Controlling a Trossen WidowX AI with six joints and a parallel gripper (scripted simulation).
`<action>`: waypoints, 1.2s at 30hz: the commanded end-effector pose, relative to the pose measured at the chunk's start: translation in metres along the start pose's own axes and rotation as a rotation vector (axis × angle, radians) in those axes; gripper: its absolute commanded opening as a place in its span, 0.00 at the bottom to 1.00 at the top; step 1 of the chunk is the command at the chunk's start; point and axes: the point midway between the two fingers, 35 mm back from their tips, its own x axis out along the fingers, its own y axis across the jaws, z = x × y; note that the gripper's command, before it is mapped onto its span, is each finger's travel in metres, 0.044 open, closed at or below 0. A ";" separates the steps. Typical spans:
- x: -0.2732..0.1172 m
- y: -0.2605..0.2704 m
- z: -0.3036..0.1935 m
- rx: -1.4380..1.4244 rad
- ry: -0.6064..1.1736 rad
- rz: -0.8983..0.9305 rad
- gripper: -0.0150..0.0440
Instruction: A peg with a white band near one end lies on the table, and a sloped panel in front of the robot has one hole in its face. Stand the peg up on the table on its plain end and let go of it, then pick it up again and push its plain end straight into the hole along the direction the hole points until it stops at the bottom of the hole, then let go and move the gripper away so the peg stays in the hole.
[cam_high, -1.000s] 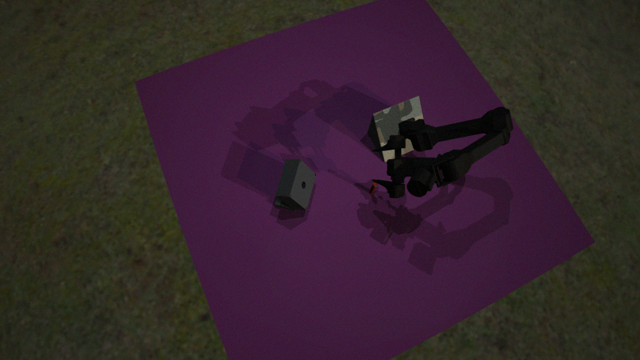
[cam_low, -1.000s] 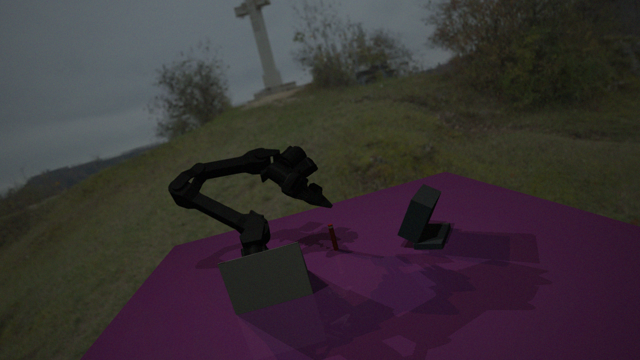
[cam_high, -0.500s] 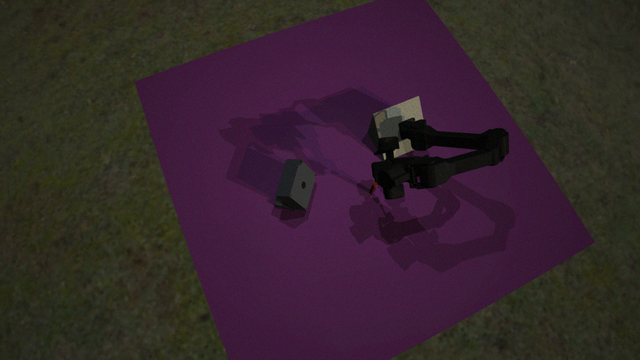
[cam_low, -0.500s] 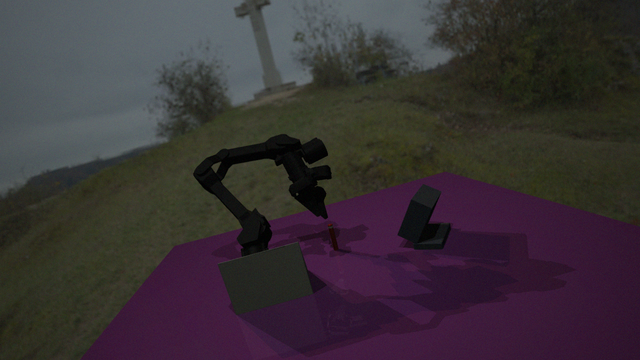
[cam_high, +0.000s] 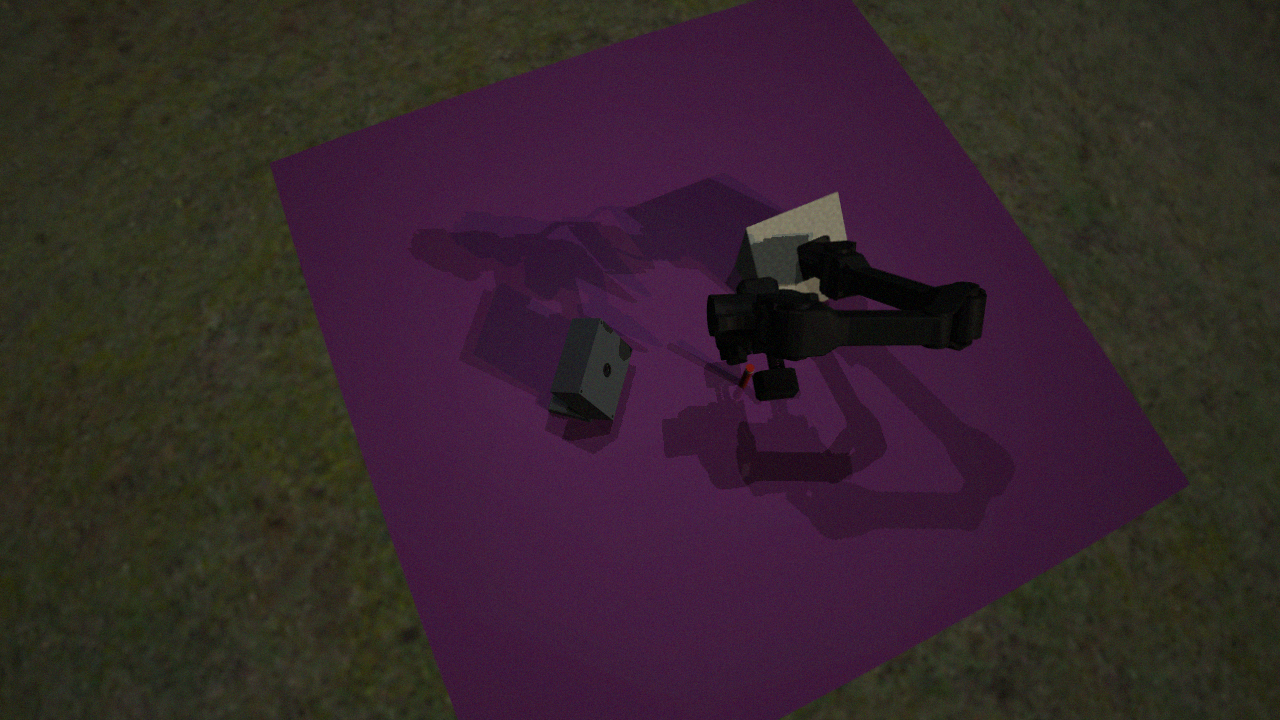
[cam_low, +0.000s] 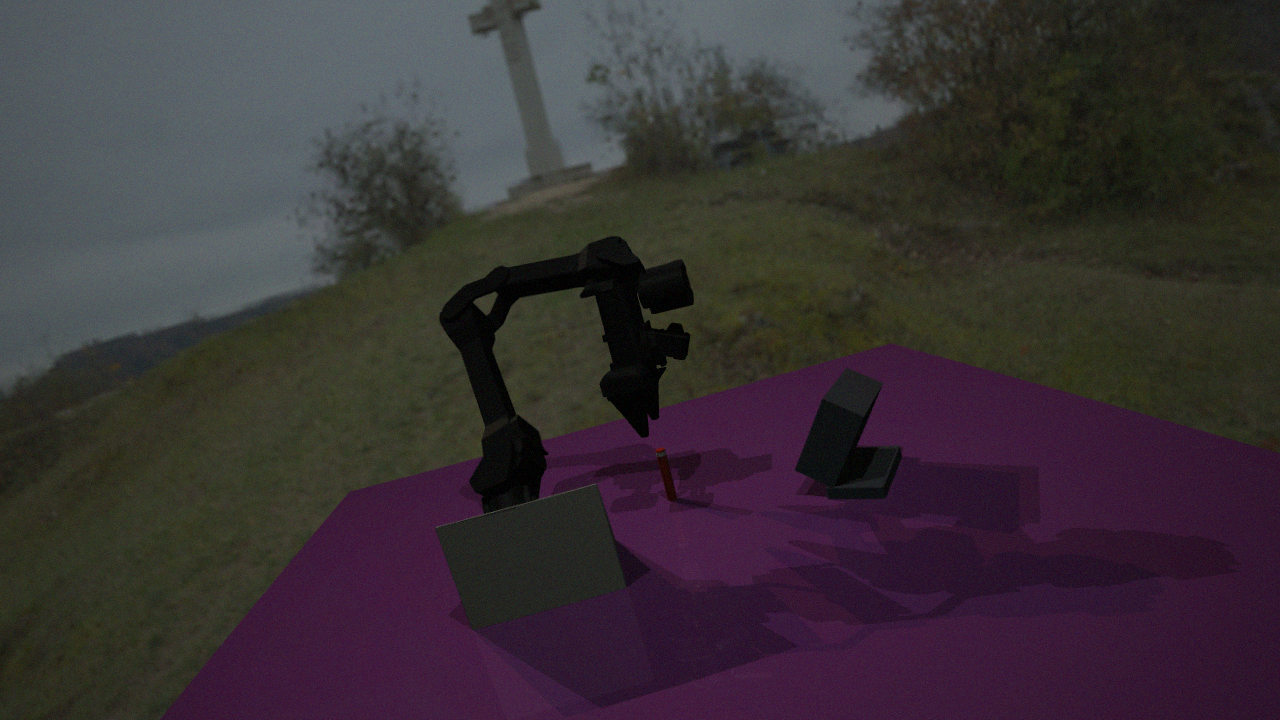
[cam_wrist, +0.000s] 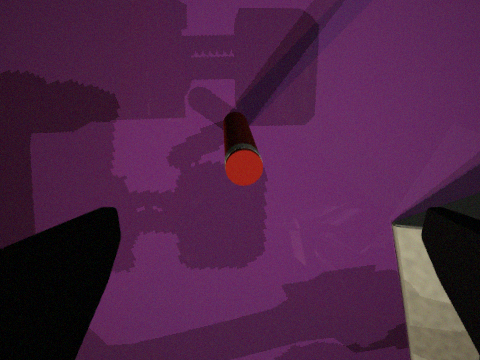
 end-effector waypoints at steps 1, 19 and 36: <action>-0.004 0.004 0.005 0.013 0.021 0.061 1.00; -0.002 0.004 0.005 -0.254 0.013 0.063 1.00; 0.001 0.004 0.005 -0.686 -0.001 0.065 1.00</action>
